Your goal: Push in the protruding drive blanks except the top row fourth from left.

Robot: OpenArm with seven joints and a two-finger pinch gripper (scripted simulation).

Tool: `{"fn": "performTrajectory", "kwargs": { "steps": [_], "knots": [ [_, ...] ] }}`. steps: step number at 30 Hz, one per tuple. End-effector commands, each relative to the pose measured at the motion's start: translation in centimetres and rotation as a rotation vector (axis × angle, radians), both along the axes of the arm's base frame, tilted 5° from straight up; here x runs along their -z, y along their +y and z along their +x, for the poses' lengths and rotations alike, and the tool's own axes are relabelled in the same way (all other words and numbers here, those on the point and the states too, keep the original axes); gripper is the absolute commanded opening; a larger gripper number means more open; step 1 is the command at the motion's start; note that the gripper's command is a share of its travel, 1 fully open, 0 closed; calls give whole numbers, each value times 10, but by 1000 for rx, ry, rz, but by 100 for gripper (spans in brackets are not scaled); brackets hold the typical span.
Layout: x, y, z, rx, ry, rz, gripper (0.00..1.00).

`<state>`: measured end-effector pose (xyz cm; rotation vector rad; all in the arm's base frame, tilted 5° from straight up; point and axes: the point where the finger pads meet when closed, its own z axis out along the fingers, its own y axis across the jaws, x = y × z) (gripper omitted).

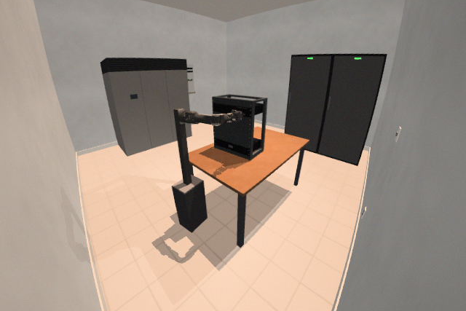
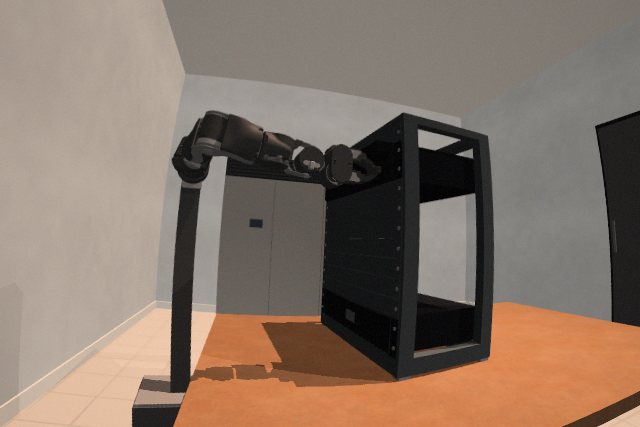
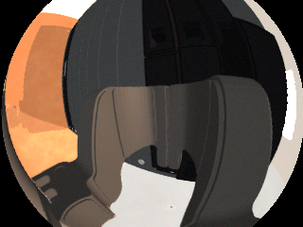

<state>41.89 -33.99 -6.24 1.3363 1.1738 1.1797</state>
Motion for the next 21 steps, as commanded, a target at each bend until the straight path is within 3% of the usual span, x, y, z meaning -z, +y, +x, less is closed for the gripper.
{"fn": "performTrajectory", "kwargs": {
  "steps": [1,21],
  "knots": [
    [-6,0,2,2,-15,-1,0],
    [-7,0,5,2,-15,-1,0]
  ]
}}
